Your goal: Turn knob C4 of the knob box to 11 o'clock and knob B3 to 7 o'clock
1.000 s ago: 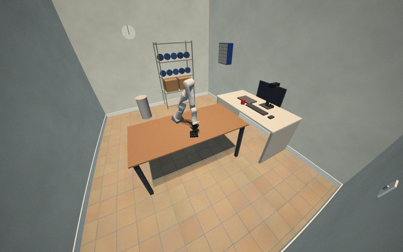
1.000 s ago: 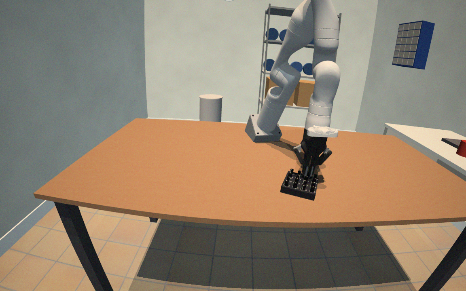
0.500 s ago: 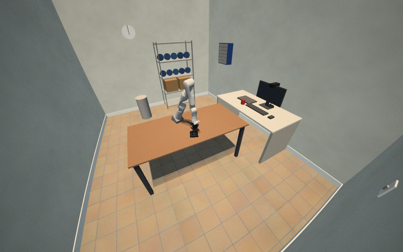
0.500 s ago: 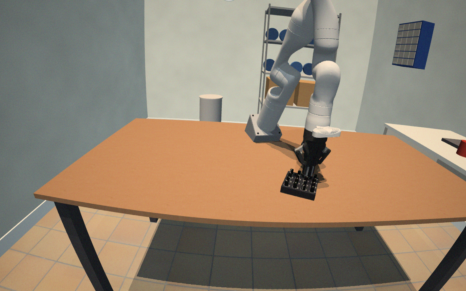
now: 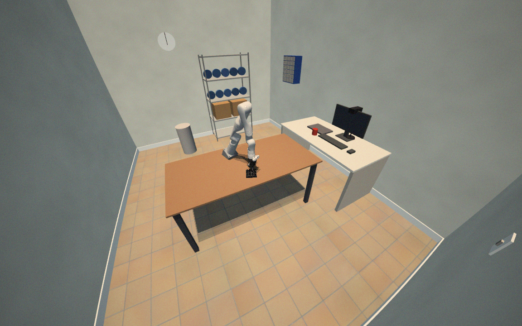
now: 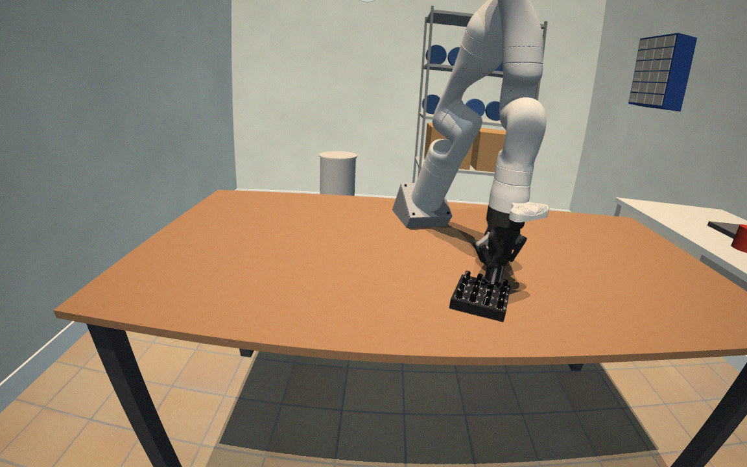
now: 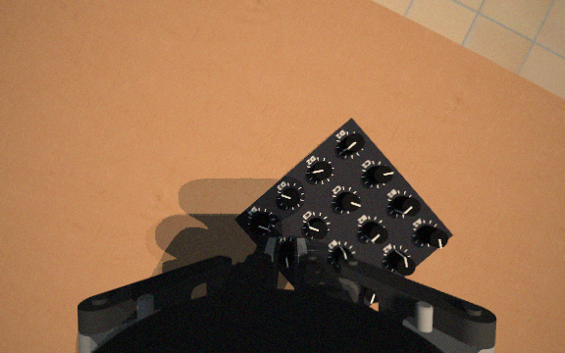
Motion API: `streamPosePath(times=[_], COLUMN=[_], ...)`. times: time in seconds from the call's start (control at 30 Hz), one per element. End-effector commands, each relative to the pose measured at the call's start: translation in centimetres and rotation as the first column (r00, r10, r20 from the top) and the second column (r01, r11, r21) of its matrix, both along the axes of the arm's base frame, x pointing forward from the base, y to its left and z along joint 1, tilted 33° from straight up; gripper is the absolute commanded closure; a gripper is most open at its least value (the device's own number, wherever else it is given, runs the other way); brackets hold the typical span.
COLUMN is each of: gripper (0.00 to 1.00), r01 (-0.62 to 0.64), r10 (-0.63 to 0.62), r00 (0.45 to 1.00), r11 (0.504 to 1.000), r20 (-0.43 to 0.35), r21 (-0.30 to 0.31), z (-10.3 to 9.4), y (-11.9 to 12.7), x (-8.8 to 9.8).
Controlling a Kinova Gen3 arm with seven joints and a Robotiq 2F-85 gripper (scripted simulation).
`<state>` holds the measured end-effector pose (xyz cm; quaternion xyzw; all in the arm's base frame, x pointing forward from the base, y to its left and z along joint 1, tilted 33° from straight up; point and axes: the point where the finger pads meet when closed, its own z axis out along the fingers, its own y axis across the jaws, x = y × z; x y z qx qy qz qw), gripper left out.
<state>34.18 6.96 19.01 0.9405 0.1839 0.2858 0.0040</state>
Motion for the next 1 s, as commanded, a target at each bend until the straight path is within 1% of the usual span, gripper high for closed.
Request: streamPosePath(times=[0.0,0.07,0.13,0.37,0.63,0.7,0.97], gripper=[0.92,0.92,0.92,0.92,0.92,0.92,0.92], r01=[-0.034,-0.064,-0.064,-0.166,-0.273,-0.273,-0.364], r10=[0.033,0.064,0.064,0.167,0.277,0.277,0.372], r00=[0.999,0.998,0.998,0.986,0.961,0.961,0.928], r11=[0.999,0.997,0.997,0.981,0.946,0.946,0.901], r20=[-0.007,-0.004,-0.004,0.001,-0.002,-0.002,-0.011], r21=[-0.016,-0.035,-0.035,-0.102,-0.173,-0.173,-0.236], z=[-0.08,-0.08,-0.08,-0.08,-0.08,-0.08,-0.08], y=[0.01,0.01,0.01,0.01,0.01,0.01,0.01], x=[-0.1,-0.1,-0.1,-0.1,-0.1,-0.1,-0.1])
